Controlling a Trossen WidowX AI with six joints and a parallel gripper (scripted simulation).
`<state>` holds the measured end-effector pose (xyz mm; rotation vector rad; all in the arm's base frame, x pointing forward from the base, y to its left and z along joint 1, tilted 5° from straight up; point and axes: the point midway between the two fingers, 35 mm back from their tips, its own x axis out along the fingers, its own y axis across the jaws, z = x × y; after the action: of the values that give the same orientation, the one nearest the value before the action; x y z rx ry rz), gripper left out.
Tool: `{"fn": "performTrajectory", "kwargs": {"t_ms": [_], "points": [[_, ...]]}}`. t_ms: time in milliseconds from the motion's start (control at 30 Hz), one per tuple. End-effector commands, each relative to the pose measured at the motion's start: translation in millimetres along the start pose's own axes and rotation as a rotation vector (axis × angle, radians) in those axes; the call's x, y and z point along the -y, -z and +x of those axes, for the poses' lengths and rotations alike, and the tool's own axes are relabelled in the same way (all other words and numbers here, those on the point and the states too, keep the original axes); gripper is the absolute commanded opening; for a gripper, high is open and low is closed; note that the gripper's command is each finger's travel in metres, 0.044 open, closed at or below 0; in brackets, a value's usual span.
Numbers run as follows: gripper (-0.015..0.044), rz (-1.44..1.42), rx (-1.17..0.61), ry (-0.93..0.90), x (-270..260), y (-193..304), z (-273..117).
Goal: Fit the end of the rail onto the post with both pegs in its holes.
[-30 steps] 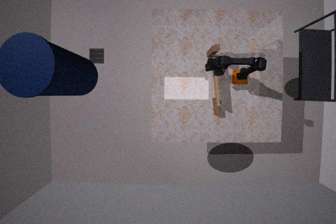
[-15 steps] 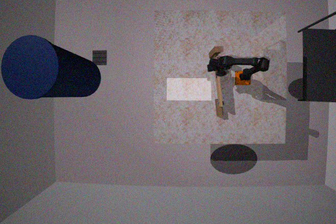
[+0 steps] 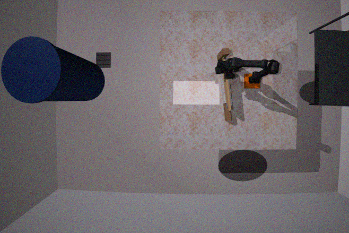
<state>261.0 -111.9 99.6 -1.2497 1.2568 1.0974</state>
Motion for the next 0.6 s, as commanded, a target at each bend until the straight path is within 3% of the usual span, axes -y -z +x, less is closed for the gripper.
{"fn": "performTrajectory", "kwargs": {"t_ms": [0, 567], "points": [[0.0, 0.001, -0.008, 0.013, 3.3, 3.9, -2.9], [0.0, 0.001, -0.008, 0.013, 3.0, 8.8, -2.4]]}}
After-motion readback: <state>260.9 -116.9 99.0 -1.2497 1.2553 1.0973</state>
